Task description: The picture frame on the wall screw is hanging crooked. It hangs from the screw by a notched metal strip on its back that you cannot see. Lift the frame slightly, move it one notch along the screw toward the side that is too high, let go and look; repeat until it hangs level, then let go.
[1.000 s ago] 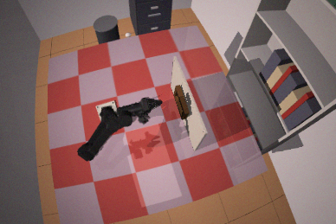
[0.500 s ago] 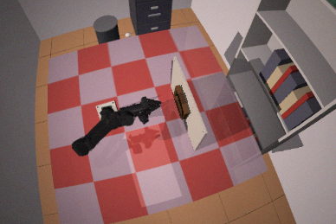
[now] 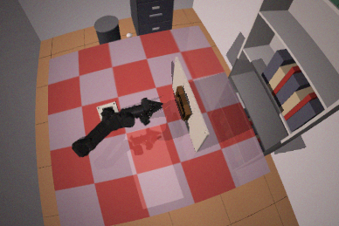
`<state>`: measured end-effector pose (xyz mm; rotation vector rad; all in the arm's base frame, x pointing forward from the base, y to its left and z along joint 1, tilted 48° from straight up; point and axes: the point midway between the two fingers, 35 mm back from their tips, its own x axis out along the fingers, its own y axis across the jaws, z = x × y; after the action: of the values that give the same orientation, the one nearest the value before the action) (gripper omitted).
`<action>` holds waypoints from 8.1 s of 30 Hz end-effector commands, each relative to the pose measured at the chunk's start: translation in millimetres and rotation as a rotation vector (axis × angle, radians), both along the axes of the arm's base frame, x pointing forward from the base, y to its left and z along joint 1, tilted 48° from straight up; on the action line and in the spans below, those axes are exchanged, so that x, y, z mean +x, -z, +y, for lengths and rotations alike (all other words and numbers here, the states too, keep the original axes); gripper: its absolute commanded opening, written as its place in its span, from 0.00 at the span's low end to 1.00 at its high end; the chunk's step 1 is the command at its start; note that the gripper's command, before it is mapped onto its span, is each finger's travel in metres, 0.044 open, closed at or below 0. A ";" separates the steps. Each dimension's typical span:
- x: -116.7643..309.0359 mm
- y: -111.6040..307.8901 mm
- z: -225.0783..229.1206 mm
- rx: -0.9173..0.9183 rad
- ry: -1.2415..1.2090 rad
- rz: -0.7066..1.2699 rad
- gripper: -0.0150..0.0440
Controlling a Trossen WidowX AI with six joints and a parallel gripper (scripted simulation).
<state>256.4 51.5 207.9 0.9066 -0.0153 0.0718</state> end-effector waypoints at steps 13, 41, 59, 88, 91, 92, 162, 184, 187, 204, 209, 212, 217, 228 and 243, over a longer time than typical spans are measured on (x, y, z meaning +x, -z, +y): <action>30.0 -7.9 3.9 -0.006 -0.002 -0.002 0.69; 86.3 -4.8 5.4 -0.006 -0.002 -0.005 0.69; 115.3 -6.2 7.0 -0.006 -0.002 -0.006 0.69; 119.4 -6.1 7.2 -0.006 -0.002 -0.007 0.25; 119.4 -6.1 7.2 -0.006 -0.002 -0.007 0.25; 119.4 -6.2 7.3 -0.006 -0.002 -0.007 0.25; 118.5 -12.2 14.7 -0.006 -0.002 -0.006 0.25; 118.4 -9.6 19.8 -0.006 -0.002 -0.006 0.25; 118.5 -8.8 19.2 -0.006 -0.002 -0.006 0.25; 118.8 -6.2 17.2 -0.006 -0.002 -0.006 0.25; 118.9 -4.9 16.1 -0.006 -0.002 -0.006 0.25; 119.0 -4.1 15.5 -0.006 -0.002 -0.006 0.25; 119.1 -3.3 14.2 -0.005 0.007 -0.001 0.25; 119.1 -2.5 13.9 -0.011 0.007 -0.001 0.25; 119.3 -1.2 13.1 -0.115 0.012 -0.007 0.25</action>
<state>375.7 64.8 209.3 0.8125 -0.0209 0.0627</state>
